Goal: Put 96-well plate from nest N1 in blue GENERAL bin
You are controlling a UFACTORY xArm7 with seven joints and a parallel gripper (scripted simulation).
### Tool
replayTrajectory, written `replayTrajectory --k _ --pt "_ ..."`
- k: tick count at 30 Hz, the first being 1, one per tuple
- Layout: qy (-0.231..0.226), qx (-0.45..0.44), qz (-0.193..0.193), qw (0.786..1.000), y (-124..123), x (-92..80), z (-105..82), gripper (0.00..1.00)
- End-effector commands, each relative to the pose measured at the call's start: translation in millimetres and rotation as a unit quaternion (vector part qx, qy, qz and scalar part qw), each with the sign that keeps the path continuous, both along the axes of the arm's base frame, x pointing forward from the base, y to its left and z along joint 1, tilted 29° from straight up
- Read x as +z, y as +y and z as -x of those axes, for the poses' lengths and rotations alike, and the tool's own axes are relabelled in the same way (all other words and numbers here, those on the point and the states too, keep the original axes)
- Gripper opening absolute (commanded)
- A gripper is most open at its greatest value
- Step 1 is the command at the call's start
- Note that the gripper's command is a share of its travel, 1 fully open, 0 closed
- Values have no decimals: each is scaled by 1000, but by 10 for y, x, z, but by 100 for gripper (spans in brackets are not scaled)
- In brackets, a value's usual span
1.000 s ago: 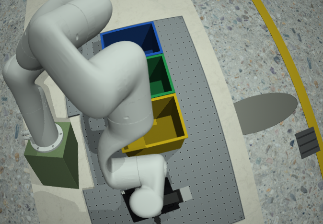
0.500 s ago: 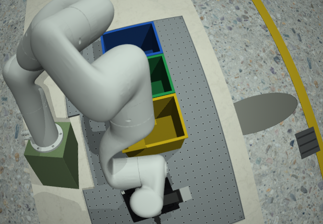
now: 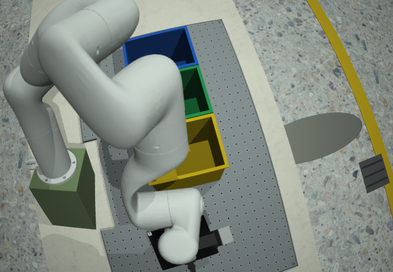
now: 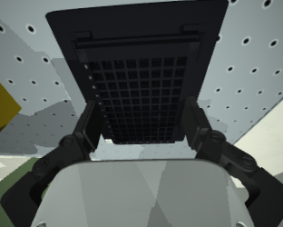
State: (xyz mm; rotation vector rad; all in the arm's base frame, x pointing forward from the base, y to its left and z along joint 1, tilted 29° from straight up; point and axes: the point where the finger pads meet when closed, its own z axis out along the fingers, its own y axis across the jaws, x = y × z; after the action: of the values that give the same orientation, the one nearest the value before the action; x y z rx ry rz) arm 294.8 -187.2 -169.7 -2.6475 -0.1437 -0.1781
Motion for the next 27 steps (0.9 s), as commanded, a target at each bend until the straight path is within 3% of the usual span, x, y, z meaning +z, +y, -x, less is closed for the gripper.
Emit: replayTrajectory --k 1,2,3,27 --pt "-1 -1 2 1000 -22 7 -6 100" --pt "-1 -1 2 1000 -22 7 -6 100" --pt "-1 -1 2 1000 -24 12 -5 0" --pt "-1 -1 2 1000 -24 12 -5 0"
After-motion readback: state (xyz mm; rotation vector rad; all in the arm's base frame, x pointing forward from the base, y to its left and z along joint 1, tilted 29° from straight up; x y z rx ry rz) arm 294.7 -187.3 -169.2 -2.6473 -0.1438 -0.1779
